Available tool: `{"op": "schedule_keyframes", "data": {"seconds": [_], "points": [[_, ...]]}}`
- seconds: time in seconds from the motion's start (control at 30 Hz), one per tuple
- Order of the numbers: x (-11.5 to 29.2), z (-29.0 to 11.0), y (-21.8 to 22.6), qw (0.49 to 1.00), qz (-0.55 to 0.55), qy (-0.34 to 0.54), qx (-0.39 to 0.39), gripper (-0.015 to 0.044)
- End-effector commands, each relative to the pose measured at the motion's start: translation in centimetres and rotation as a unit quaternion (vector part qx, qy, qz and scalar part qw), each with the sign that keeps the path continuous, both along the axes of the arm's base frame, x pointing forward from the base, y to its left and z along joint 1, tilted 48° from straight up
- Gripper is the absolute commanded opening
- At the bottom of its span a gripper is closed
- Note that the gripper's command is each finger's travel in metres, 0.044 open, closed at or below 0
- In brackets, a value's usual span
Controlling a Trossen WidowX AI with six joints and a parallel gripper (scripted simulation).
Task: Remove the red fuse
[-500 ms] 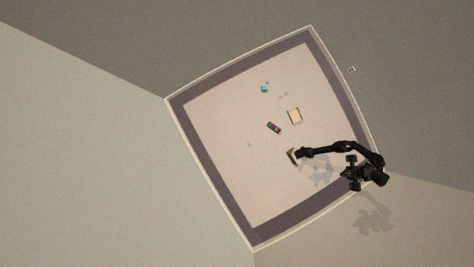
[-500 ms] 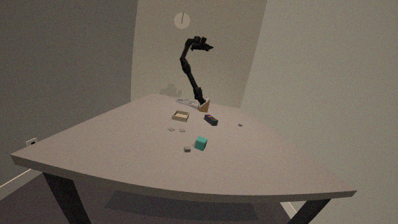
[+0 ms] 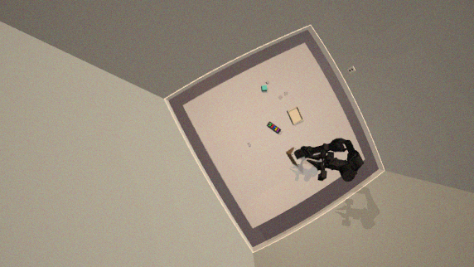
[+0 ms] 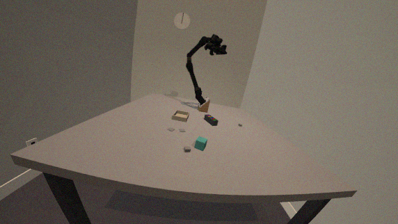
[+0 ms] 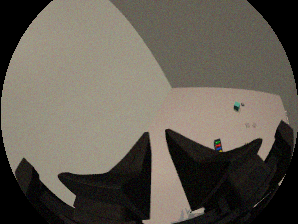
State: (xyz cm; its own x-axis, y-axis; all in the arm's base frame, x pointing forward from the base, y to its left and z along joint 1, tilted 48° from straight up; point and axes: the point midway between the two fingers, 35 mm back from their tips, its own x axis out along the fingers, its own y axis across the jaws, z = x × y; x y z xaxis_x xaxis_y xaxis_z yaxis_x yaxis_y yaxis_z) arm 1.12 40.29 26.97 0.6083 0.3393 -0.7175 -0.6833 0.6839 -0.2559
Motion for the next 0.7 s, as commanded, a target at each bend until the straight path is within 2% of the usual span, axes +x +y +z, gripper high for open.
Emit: {"op": "schedule_keyframes", "data": {"seconds": [0.0, 0.17, 0.33, 0.5, 0.67], "points": [[4.8, -2.7, -0.4, 0.996, -0.087, 0.014, -0.009, 0.0074], [11.1, -6.9, -1.9, 0.975, -0.223, 0.022, -0.008, 0.0074], [18.2, -12.1, -5.9, 0.924, -0.383, 0.024, -0.005, 0.0074], [23.8, -16.9, -11.9, 0.847, -0.531, 0.017, -0.001, 0.0074], [27.4, -21.5, -19.4, 0.748, -0.664, 0.000, 0.000, 0.0074]]}}
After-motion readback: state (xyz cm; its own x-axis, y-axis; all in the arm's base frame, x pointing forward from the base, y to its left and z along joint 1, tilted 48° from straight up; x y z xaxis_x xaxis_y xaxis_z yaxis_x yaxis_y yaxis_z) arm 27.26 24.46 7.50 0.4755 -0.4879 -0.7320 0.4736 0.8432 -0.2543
